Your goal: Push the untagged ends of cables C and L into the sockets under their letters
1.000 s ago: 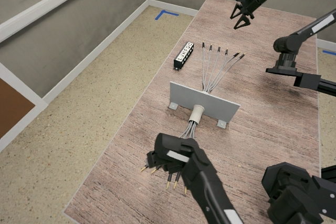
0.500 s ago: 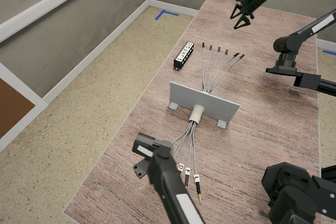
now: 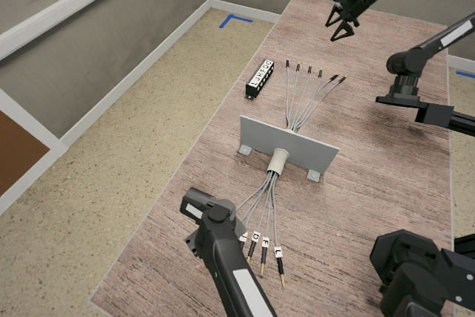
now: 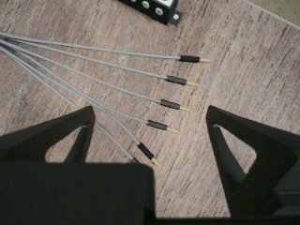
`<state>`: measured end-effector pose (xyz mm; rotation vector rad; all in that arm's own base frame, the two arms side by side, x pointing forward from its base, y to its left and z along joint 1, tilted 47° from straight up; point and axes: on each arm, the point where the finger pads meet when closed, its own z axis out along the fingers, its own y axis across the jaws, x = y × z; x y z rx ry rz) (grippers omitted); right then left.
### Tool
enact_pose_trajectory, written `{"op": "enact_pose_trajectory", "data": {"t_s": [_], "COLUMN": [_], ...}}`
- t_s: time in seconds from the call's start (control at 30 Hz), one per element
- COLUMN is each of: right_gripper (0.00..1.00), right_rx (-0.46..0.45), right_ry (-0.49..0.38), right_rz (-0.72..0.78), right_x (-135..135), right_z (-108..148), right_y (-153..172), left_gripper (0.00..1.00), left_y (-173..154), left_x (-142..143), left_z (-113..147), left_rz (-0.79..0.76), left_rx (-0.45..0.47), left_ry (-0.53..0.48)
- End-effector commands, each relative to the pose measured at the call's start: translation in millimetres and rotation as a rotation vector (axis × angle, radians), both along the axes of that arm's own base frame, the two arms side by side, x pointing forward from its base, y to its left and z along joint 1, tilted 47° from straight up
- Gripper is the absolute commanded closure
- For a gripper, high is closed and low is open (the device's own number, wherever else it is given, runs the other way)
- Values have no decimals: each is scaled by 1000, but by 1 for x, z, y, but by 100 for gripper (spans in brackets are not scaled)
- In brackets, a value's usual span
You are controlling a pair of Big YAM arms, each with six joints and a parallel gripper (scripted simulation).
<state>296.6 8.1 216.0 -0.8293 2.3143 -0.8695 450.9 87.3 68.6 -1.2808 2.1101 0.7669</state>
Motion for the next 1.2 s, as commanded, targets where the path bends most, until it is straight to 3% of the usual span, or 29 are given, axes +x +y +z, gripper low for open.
{"op": "enact_pose_trajectory", "data": {"t_s": [0.0,0.6,0.97,1.0,1.17], "right_gripper": [0,0,0,0,0], "right_rx": [20,20,20,20,20], "right_ry": [-33,-33,-33,-33,-33], "right_rz": [-9,-9,-9,-9,-9], "right_x": [5,5,5,5,5], "right_z": [15,15,15,15,15], "right_y": [2,2,2,2,2], "left_gripper": [65,65,65,74,78], "left_y": [13,32,33,33,24], "left_x": [0,-1,6,6,7], "left_z": [-4,-23,-15,-15,-11], "left_rz": [40,32,33,33,22], "left_rx": [-4,-3,-3,-3,-4], "left_ry": [4,16,-6,-6,-12]}}
